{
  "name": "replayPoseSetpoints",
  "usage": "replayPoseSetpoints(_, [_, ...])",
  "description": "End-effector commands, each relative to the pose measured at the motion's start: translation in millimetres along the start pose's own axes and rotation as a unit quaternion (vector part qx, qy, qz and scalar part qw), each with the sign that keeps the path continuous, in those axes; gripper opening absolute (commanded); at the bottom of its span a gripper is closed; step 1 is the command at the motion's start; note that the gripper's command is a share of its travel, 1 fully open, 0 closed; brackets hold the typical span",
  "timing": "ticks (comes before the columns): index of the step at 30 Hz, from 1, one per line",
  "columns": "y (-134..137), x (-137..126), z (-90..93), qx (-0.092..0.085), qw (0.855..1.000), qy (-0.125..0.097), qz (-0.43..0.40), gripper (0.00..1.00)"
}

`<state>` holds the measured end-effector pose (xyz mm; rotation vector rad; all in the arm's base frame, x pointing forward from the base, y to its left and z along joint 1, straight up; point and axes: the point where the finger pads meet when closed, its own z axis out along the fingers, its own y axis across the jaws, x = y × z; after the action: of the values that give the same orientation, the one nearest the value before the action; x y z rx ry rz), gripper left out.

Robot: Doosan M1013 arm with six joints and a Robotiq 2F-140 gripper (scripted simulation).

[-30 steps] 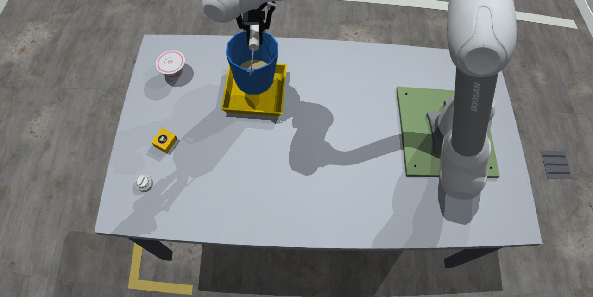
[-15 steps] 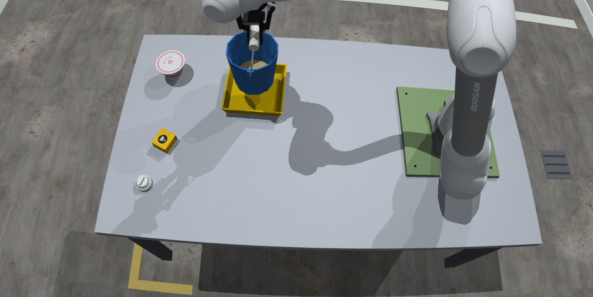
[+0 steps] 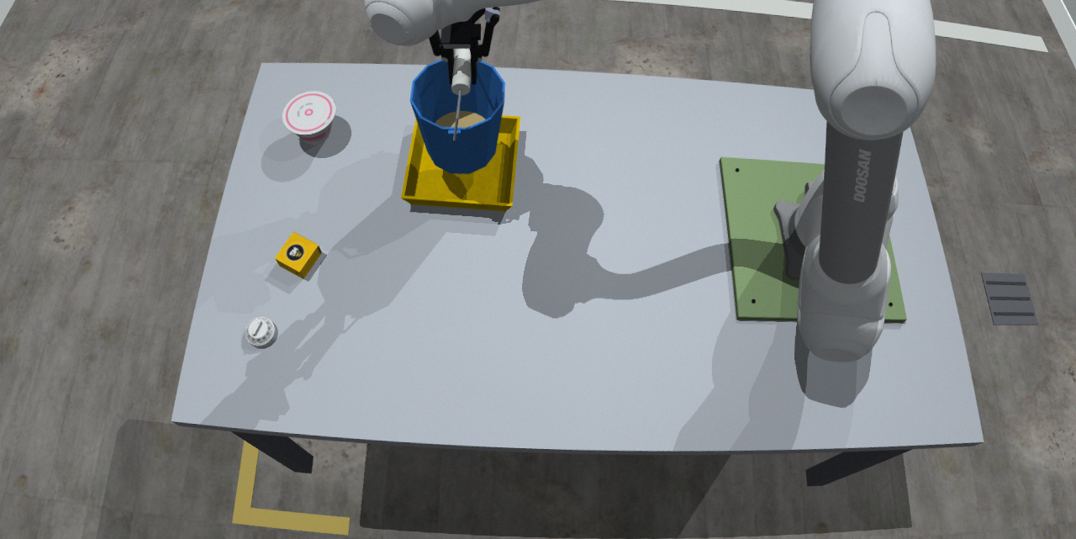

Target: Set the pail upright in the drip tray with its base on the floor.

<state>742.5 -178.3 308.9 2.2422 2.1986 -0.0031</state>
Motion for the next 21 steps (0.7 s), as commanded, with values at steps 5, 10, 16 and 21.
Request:
replayPoseSetpoints(5, [0,0,5.7,-0.001,1.000,0.000,0.000,0.10])
replayPoseSetpoints(10, [0,0,8.9,-0.001,1.000,0.000,0.000,0.10])
replayPoseSetpoints(16, [0,0,15.8,-0.001,1.000,0.000,0.000,0.10])
replayPoseSetpoints(21, [0,0,22.2,-0.001,1.000,0.000,0.000,0.10])
